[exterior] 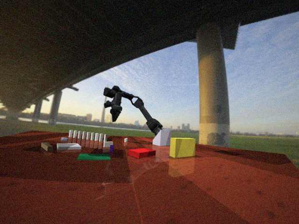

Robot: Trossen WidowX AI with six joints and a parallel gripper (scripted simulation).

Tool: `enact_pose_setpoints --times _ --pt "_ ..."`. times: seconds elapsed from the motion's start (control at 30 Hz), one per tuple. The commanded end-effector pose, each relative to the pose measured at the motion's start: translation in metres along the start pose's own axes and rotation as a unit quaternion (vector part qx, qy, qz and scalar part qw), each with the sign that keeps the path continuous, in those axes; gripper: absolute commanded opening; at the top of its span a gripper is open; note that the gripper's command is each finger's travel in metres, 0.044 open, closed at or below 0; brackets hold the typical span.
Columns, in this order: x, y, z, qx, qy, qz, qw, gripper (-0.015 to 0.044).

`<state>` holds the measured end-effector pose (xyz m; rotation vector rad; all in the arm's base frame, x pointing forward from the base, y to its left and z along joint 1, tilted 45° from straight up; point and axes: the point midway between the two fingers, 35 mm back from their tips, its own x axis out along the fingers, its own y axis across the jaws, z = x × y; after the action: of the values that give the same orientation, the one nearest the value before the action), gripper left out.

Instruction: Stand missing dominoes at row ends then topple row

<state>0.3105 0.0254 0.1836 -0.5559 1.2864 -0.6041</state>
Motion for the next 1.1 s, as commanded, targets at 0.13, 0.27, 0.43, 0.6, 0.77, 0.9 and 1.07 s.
enact_pose_setpoints --times 0.13,0.27,0.43,0.6,0.77,0.9,1.07 --pt "0.037 -0.022 -0.079 -0.404 0.01 0.005 0.915 0.044" --pt "0.047 -0.022 -0.098 -0.484 0.013 0.006 0.875 0.044" --pt "0.049 -0.022 -0.102 -0.501 0.013 0.007 0.866 0.044" --pt "0.049 -0.024 -0.101 -0.501 0.013 0.007 0.866 0.044" --pt "0.049 -0.024 -0.101 -0.501 0.013 0.007 0.866 0.044" --pt "0.06 -0.023 -0.1 -0.501 0.013 0.008 0.866 0.044" --pt "0.096 -0.024 -0.101 -0.5 0.012 0.008 0.866 0.044"
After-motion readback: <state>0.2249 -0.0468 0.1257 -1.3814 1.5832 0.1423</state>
